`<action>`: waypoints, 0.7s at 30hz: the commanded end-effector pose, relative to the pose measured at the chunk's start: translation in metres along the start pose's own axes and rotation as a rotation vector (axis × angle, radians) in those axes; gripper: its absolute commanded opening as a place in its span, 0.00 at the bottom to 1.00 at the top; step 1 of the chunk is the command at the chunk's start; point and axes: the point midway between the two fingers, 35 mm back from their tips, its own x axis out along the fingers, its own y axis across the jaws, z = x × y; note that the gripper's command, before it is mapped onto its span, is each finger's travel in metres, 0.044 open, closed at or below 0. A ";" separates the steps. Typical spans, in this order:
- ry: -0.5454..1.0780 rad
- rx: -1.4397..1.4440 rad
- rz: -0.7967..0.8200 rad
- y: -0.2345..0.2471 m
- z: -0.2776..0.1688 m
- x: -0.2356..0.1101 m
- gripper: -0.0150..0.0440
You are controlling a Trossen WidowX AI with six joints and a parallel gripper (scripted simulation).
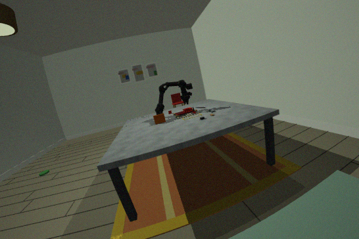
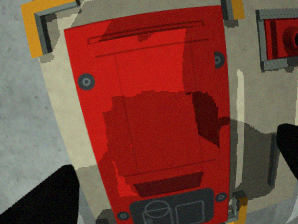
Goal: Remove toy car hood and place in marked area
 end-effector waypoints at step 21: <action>-0.003 0.004 0.003 0.001 0.001 0.013 1.00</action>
